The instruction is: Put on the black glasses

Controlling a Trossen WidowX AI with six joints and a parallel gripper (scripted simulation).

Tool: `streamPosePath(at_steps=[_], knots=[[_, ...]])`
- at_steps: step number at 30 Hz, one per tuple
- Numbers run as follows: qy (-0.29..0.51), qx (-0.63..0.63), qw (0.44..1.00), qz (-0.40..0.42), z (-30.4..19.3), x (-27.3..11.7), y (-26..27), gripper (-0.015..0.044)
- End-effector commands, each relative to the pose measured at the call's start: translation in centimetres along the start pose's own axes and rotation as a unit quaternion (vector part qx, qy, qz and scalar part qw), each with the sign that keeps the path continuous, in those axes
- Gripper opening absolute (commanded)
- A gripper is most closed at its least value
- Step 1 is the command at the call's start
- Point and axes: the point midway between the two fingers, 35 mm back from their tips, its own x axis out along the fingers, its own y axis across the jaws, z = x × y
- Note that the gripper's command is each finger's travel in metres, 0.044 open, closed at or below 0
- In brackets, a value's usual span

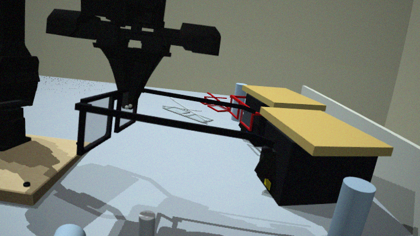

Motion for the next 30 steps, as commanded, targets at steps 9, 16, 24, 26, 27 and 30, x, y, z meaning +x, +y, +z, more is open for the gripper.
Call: streamPosePath(at_steps=[9, 16, 24, 26, 27, 30], knots=[[-0.052, 0.012, 0.998, 0.015, -4.2, -1.4, -0.2, 0.0000], [-0.076, 0.017, 0.996, 0.033, -6.4, -2.1, -0.5, 0.0000], [-0.099, 0.025, 0.993, 0.060, -8.8, -2.9, -1.0, 0.0000], [-0.104, 0.027, 0.992, 0.068, -9.3, -3.1, -1.2, 0.0000], [-0.106, 0.028, 0.991, 0.072, -9.6, -3.2, -1.3, 0.0000], [-0.112, 0.031, 0.990, 0.085, -10.4, -3.5, -1.6, 0.0000]])
